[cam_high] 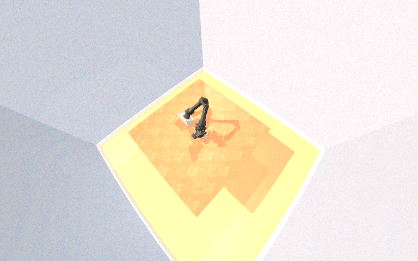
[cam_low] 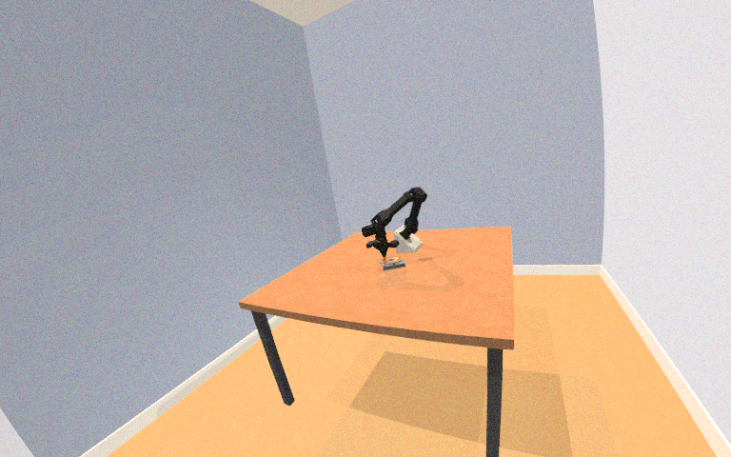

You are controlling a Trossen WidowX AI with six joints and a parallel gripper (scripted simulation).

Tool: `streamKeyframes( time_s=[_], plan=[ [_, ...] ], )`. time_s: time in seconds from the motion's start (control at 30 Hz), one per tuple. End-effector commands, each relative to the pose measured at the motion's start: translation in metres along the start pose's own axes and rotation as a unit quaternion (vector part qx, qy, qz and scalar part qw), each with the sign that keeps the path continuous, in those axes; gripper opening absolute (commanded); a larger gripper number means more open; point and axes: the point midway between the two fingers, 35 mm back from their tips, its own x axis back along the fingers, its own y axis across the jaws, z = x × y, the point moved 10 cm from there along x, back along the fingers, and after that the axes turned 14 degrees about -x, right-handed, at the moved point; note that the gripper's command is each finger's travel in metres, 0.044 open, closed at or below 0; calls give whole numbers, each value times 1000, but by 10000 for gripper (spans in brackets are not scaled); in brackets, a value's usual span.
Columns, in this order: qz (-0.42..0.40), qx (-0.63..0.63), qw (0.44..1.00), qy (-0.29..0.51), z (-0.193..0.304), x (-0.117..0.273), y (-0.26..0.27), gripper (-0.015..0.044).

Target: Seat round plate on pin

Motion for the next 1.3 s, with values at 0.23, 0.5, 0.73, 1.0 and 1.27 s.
streamKeyframes(
  time_s=[0.23, 0.5, 0.73, 1.0, 1.27],
  plan=[
    [-1, 0, 1000, -4, -13, 1, 2, 0],
    [-2, 0, 1000, -4, -22, 1, 7, 0],
    [-2, 0, 1000, -4, -30, 2, 14, 0],
    [-2, 1, 1000, -5, -37, 3, 23, 0],
    [-2, 1, 1000, -5, -43, 4, 33, 0]
  ],
)
